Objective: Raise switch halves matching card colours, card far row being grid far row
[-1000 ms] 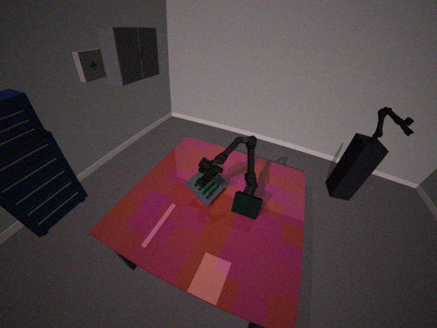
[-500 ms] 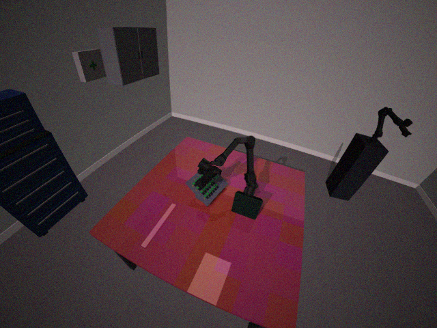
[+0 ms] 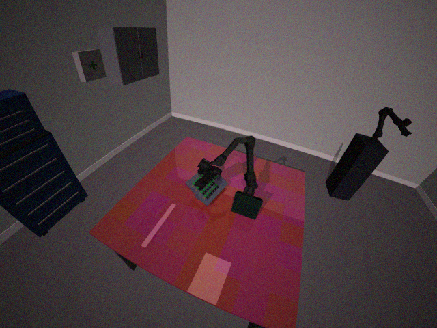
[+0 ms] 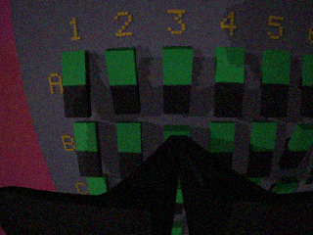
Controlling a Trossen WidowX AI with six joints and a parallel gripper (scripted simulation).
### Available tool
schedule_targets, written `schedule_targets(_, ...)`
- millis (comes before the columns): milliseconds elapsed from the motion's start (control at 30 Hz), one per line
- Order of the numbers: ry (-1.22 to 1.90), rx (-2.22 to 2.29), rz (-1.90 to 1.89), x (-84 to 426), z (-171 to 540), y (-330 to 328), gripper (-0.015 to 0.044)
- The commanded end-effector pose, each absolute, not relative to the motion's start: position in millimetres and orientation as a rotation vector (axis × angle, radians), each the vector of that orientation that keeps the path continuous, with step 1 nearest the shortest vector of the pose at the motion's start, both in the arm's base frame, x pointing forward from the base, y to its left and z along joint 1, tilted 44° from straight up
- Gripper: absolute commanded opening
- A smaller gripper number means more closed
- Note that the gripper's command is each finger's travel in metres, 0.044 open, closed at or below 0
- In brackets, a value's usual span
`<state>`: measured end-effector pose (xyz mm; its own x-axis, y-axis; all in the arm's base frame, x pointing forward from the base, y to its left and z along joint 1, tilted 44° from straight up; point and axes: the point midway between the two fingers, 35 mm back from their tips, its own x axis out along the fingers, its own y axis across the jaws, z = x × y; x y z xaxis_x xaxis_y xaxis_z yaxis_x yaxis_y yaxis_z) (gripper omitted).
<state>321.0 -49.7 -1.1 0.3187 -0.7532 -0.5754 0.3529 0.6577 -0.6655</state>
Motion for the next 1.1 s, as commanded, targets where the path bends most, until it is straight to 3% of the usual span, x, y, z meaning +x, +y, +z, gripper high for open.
schedule_targets(0,1.007,-0.467,-0.757,321.1,-2.0,-49.7,0.0000)
schedule_targets(1067,1.007,-0.467,-0.757,322.5,-4.4,-52.9,0.0000)
